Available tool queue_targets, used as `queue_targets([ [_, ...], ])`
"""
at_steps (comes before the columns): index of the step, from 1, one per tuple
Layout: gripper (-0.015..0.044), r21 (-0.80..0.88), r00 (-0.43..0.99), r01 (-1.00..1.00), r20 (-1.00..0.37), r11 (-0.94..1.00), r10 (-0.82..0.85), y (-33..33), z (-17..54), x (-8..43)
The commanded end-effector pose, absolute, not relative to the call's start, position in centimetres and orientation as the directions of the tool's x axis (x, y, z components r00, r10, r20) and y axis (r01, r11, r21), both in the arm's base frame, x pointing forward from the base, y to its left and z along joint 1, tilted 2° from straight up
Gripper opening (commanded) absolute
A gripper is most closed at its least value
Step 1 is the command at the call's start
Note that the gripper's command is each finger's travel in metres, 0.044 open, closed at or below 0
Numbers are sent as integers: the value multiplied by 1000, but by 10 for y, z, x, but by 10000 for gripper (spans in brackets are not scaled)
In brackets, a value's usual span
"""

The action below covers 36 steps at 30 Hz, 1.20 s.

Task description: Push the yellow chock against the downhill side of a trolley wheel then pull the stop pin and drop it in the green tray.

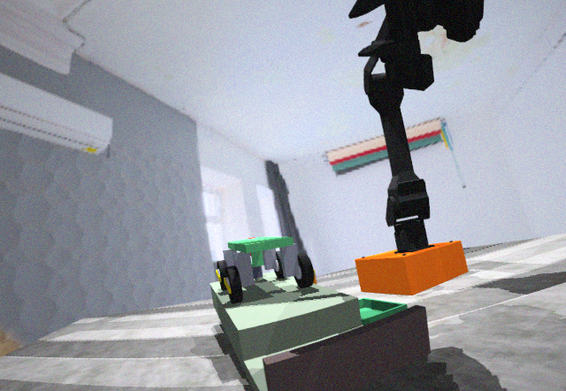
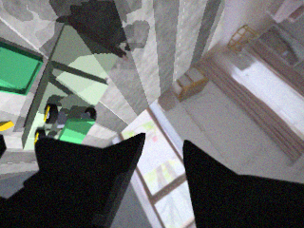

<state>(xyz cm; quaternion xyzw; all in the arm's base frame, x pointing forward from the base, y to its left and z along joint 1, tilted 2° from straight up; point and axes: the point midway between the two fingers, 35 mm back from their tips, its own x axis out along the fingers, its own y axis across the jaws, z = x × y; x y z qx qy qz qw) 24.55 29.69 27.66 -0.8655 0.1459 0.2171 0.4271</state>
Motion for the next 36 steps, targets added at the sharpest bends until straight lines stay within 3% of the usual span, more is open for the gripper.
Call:
queue_targets([
  [1,190,-618,832,-494,-541,-611,-126,272,266,266],
  [18,190,-354,624,-722,-704,-595,-338,146,220,329],
  [36,190,-114,349,-851,-851,-512,-392,13,175,328],
])
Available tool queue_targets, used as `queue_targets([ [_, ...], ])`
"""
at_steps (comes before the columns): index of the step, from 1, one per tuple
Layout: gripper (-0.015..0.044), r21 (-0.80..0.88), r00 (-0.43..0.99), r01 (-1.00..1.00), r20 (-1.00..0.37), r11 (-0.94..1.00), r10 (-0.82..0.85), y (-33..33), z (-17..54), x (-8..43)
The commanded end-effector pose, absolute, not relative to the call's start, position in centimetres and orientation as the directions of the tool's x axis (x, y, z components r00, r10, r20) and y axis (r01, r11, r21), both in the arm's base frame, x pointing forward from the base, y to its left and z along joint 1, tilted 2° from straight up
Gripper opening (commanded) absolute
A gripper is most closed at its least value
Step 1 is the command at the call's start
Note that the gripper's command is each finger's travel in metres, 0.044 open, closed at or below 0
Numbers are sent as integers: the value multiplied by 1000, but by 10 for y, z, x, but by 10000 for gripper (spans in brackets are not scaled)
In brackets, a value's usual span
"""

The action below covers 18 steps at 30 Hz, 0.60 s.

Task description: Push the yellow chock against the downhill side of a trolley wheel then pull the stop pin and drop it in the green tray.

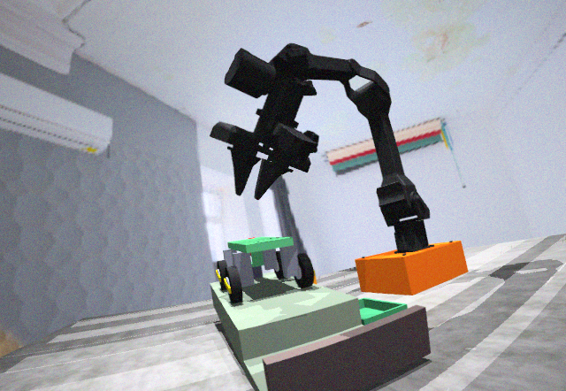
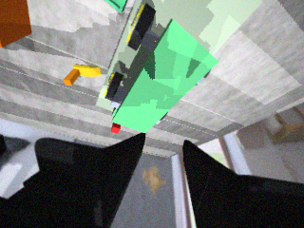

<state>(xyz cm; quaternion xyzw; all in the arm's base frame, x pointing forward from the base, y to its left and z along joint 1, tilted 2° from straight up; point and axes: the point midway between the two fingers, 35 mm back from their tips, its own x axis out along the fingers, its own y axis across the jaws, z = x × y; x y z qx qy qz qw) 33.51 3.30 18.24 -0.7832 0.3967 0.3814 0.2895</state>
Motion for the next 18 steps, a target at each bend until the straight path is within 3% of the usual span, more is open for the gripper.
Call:
queue_targets([
  [1,190,-102,334,-854,-859,-510,-389,7,173,326],
  [18,190,-15,141,-922,-943,-387,-301,-90,136,294],
])
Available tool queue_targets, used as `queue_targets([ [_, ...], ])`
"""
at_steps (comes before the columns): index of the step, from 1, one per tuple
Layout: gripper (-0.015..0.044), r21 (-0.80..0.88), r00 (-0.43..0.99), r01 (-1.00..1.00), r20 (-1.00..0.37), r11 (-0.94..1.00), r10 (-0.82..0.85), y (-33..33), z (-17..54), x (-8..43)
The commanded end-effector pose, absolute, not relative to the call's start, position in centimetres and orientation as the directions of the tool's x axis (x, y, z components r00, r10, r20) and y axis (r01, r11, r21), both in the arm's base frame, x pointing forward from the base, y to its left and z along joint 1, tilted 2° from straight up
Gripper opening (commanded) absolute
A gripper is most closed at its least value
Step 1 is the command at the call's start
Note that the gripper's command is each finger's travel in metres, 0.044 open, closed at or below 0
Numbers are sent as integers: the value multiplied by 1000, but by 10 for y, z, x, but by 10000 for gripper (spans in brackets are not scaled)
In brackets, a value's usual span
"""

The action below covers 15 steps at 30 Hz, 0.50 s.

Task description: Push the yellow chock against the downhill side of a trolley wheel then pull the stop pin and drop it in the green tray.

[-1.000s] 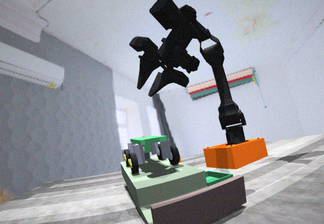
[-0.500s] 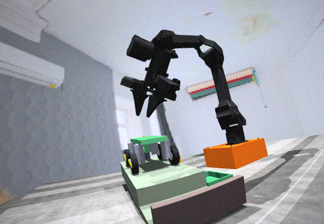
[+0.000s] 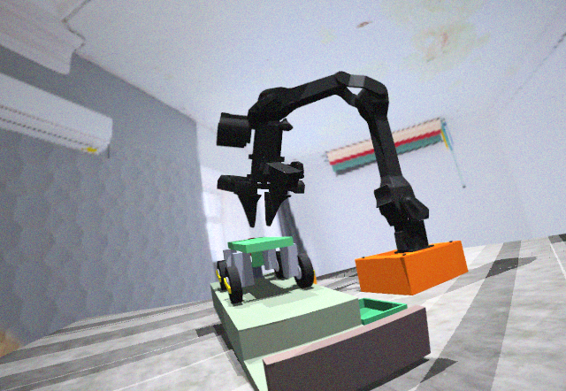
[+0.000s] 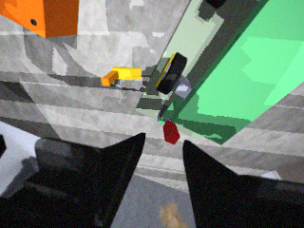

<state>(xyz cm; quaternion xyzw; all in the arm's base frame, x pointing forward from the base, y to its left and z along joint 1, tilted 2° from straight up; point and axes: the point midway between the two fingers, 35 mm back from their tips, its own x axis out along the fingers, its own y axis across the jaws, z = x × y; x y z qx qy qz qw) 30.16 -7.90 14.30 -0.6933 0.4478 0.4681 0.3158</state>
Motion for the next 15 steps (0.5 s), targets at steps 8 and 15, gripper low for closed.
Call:
queue_targets([
  [8,190,30,65,-915,-973,-403,-220,-115,118,265],
  [15,190,39,7,-905,-994,-424,-106,-135,99,228],
])
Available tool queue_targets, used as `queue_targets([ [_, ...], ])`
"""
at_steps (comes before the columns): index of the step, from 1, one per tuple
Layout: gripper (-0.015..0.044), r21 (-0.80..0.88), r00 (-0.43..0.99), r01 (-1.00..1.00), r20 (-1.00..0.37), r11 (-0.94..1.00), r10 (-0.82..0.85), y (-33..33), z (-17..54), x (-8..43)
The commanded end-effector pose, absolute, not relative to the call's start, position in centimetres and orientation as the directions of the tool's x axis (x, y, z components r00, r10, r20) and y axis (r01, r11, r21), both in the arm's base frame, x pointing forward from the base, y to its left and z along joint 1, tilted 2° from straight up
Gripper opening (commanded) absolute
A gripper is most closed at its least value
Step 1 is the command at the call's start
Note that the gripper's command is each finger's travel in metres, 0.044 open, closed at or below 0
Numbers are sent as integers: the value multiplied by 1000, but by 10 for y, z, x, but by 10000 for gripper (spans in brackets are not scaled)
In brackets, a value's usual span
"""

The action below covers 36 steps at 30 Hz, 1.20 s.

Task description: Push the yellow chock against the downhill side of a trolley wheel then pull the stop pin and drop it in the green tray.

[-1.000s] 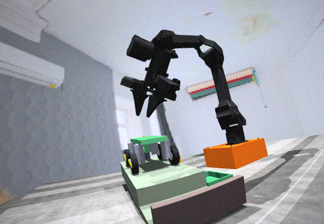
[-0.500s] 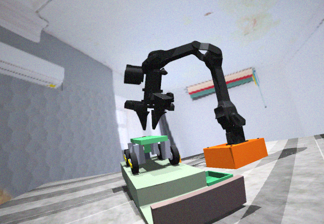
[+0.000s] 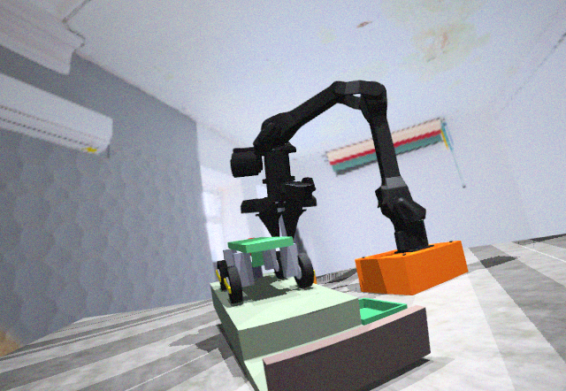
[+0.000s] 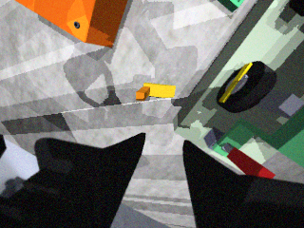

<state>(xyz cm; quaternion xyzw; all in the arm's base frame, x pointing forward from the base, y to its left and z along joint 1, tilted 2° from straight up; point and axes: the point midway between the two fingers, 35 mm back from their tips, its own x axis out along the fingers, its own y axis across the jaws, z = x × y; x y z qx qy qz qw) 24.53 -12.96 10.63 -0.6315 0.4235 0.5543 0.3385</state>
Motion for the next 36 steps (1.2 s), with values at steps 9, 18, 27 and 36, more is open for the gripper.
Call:
queue_targets([
  [9,190,6,-12,-899,-1000,-438,10,-145,84,195],
  [18,190,6,-12,-899,-1000,-438,9,-146,58,197],
  [27,190,6,-12,-899,-1000,-438,10,-144,38,195],
  [36,190,6,-12,-899,-1000,-438,10,-145,30,195],
])
